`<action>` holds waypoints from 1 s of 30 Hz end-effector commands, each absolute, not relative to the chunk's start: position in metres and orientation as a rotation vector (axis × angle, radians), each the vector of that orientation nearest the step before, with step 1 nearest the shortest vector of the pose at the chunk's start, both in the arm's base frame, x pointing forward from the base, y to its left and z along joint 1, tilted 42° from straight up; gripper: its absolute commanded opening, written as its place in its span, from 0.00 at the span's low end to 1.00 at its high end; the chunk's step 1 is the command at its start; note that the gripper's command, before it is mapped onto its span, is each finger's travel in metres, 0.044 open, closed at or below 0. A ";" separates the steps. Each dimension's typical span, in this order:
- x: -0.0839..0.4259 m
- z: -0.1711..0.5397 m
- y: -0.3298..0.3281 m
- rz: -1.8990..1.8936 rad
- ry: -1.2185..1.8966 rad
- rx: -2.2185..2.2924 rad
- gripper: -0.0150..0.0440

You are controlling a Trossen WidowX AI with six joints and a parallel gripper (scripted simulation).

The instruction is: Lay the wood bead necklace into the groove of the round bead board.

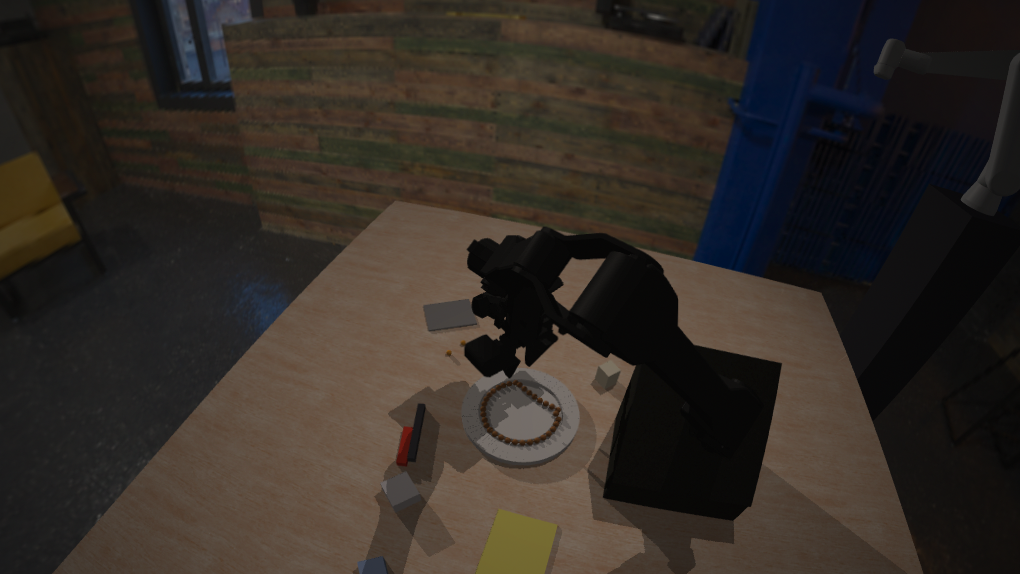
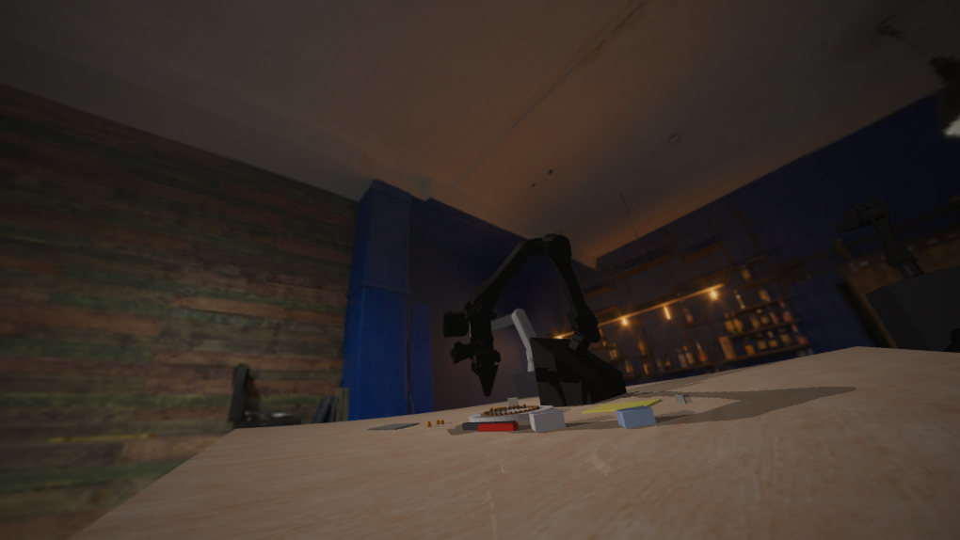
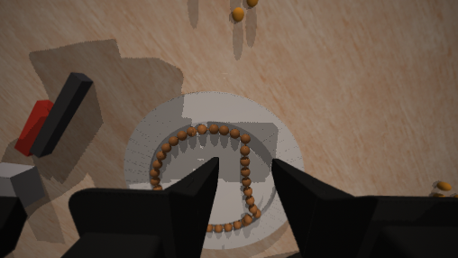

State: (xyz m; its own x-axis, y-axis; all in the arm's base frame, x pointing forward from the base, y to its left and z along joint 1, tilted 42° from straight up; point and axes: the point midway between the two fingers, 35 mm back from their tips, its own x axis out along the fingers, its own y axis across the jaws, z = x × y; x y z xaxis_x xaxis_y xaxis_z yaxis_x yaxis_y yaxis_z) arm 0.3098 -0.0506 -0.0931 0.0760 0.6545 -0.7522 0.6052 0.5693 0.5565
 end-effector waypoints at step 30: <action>0.307 -0.121 -0.024 0.064 1.608 1.078 0.46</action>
State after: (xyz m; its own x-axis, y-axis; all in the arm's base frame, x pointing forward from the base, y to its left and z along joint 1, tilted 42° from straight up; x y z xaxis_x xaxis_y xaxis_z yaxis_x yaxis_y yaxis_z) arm 0.3095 -0.0286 -0.1178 0.0690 0.6528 -0.7543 0.5910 0.5824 0.5581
